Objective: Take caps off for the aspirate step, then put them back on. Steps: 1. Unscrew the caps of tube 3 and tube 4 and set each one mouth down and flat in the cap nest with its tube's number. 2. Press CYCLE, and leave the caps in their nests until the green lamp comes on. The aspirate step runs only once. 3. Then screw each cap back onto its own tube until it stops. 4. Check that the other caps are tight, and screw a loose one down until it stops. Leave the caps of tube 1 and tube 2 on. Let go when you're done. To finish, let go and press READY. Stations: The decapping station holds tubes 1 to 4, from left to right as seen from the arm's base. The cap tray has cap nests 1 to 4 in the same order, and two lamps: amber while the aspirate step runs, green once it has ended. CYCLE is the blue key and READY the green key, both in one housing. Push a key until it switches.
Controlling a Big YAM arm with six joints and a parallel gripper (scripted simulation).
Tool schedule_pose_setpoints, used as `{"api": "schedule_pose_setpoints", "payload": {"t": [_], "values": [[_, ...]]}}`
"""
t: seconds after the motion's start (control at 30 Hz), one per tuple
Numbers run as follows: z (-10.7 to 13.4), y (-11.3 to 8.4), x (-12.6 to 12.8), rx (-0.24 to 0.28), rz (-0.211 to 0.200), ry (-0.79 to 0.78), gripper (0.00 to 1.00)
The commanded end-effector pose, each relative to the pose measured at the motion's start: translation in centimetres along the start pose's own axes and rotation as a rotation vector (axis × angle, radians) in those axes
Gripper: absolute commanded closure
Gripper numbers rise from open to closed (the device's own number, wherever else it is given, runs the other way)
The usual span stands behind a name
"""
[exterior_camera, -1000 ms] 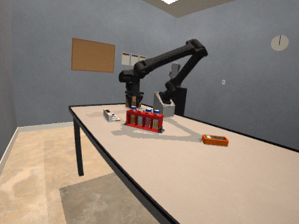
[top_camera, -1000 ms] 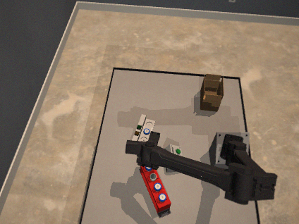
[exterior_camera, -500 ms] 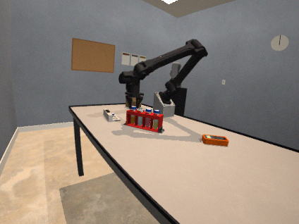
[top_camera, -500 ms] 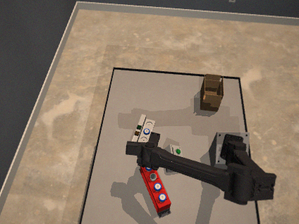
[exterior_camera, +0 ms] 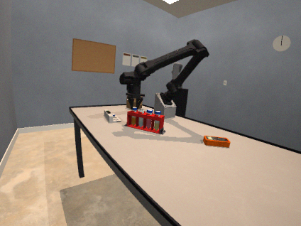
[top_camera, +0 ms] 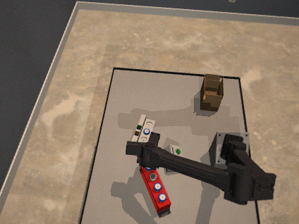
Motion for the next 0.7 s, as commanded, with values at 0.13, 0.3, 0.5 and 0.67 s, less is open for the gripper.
{"api": "schedule_pose_setpoints", "payload": {"t": [0.13,0.3,0.5,0.67], "values": [[-0.13,0.26,0.03,0.003,-0.004,-0.214,1.00],[-0.12,0.15,0.10,0.003,-0.004,-0.361,1.00],[-0.16,0.10,0.12,0.003,-0.003,-0.658,1.00],[-0.11,0.01,0.27,0.002,-0.002,-0.888,1.00]]}}
Point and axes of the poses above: the point where the finger pads meet when closed, its own y axis out along the fingers, its own x axis across the jaws, z = x × y, the point moved 6 cm from there along -y, back along the fingers, and after that the axes turned 6 degrees about y, right-handed, at the moved point
